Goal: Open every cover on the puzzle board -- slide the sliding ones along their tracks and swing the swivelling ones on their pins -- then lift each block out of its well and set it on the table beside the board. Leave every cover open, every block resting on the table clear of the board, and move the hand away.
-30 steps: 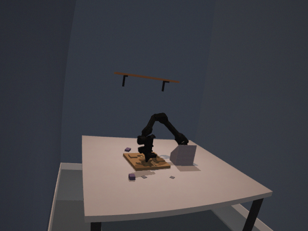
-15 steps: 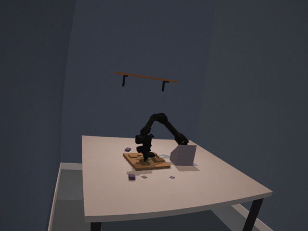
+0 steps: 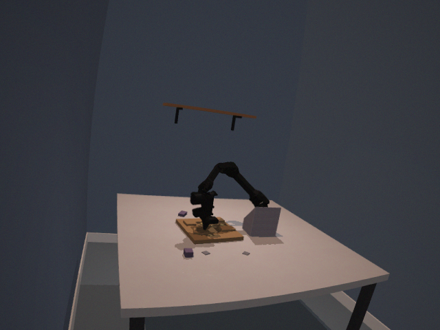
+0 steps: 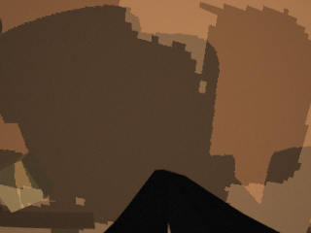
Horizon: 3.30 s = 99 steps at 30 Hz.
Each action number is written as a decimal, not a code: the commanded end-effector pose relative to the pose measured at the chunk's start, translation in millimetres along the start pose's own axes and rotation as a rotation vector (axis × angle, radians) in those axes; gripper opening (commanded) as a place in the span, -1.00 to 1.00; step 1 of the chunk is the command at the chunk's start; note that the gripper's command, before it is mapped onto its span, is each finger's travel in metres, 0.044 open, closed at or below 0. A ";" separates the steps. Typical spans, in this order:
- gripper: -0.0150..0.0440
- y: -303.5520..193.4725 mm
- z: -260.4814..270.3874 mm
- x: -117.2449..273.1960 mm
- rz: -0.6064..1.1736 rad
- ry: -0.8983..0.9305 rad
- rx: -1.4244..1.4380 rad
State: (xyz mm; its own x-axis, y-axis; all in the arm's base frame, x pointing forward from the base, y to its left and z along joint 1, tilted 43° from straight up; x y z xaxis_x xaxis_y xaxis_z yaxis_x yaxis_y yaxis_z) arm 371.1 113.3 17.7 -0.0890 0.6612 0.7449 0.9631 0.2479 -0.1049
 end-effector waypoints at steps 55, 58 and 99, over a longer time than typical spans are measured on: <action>-0.49 25.1 -19.0 40.5 -0.005 -0.004 0.000; -0.49 25.0 -19.0 44.4 -0.005 -0.004 0.000; -0.49 -146.5 -60.3 57.8 -0.004 -0.009 -2.101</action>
State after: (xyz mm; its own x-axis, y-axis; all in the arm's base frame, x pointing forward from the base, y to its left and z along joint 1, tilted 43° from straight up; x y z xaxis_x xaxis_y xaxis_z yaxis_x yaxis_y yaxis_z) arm 286.9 91.5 111.9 -0.0895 0.6704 0.7366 0.2422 -0.7027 0.6690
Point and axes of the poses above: the point midway between the two fingers, 35 mm back from their tips, its own x axis back along the fingers, its own z axis across the jaws, y = z × x, the point moved 10 cm from there along x, back along the fingers, and after that the axes turned 2 degrees about x, right-handed, at the moved point
